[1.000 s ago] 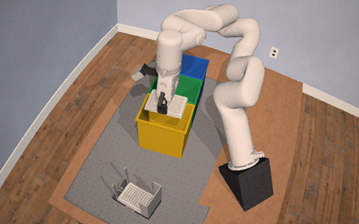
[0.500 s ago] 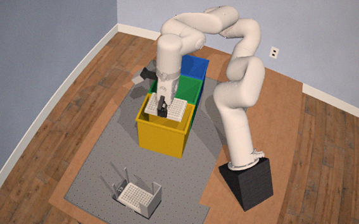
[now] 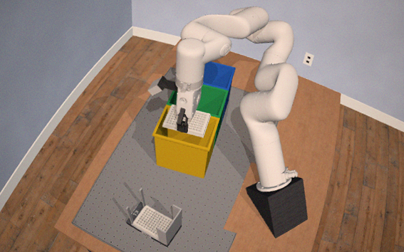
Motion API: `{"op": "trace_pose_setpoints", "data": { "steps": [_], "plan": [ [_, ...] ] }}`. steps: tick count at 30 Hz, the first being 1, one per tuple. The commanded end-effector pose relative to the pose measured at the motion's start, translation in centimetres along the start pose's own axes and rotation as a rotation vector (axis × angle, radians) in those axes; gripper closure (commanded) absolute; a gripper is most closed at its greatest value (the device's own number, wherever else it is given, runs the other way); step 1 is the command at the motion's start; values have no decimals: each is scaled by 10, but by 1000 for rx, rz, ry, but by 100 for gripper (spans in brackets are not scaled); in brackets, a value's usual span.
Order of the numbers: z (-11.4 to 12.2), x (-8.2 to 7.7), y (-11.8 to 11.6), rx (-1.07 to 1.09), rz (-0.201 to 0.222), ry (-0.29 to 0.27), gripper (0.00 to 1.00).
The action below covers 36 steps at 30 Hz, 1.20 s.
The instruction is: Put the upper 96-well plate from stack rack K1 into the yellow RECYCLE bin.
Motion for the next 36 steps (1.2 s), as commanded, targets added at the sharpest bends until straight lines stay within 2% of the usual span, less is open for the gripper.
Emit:
{"op": "trace_pose_setpoints", "data": {
  "steps": [1, 36],
  "plan": [
    [0, -1, 0, 1, -2, 2, 100],
    [0, 4, 0, 1, -2, 2, 100]
  ]
}}
Point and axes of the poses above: the point where the finger pads meet when closed, its own x axis out along the fingers, its own y axis across the jaws, z = x × y, the point moved 10 cm from there along -x, back along the fingers, and after that the axes turned 8 degrees about x, right-handed, at the moved point
